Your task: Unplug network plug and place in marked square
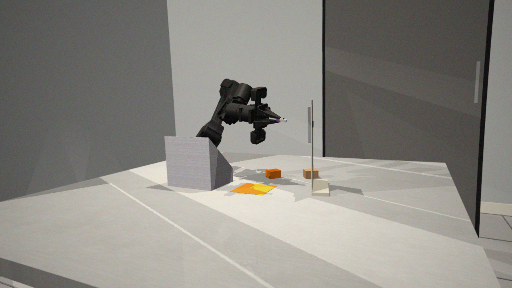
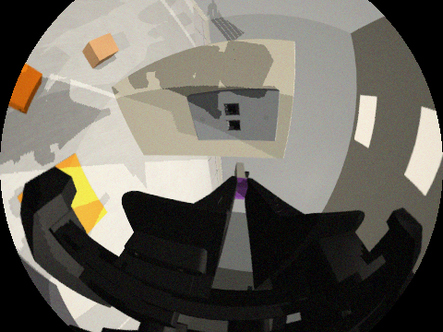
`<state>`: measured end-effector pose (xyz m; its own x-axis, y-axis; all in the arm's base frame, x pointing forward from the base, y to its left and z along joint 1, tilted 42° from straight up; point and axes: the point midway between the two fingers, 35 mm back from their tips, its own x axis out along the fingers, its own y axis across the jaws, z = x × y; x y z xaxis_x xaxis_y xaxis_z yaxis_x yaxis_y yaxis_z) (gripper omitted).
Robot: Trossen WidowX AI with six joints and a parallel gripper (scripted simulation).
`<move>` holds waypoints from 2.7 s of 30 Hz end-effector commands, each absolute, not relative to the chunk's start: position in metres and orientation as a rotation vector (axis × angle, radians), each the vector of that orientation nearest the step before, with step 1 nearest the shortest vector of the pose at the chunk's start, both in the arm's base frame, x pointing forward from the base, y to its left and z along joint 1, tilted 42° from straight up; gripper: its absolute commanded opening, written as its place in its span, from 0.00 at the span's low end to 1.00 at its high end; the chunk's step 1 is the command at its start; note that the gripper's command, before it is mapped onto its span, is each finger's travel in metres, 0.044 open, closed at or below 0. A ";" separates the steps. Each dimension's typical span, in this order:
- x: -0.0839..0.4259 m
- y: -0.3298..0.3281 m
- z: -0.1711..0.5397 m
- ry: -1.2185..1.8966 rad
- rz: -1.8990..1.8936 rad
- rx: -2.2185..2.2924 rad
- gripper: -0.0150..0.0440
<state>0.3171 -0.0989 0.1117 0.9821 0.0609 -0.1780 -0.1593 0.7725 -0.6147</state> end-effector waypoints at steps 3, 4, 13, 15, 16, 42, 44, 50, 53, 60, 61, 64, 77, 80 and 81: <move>0.323 -0.095 0.097 0.248 0.149 -0.609 0.25; 0.323 -0.094 0.095 0.263 0.155 -0.598 0.25; 0.323 -0.083 0.071 0.411 0.209 -0.512 0.25; 0.322 -0.081 0.066 0.444 0.221 -0.494 0.25; 0.322 -0.079 0.064 0.461 0.227 -0.485 0.25; 0.282 -0.039 0.016 0.926 0.382 -0.316 0.25; 0.277 -0.036 0.014 0.964 0.394 -0.307 0.25; 0.260 -0.027 0.010 1.077 0.428 -0.285 0.25; 0.252 -0.023 0.009 1.135 0.445 -0.277 0.25; 0.247 -0.020 0.007 1.163 0.454 -0.273 0.25; 0.247 -0.019 0.006 1.163 0.454 -0.273 0.25; 0.248 -0.016 0.003 1.163 0.454 -0.273 0.25; 0.249 -0.003 -0.012 1.163 0.456 -0.272 0.25; 0.249 0.000 -0.015 1.163 0.456 -0.272 0.25; 0.249 0.001 -0.016 1.162 0.456 -0.272 0.25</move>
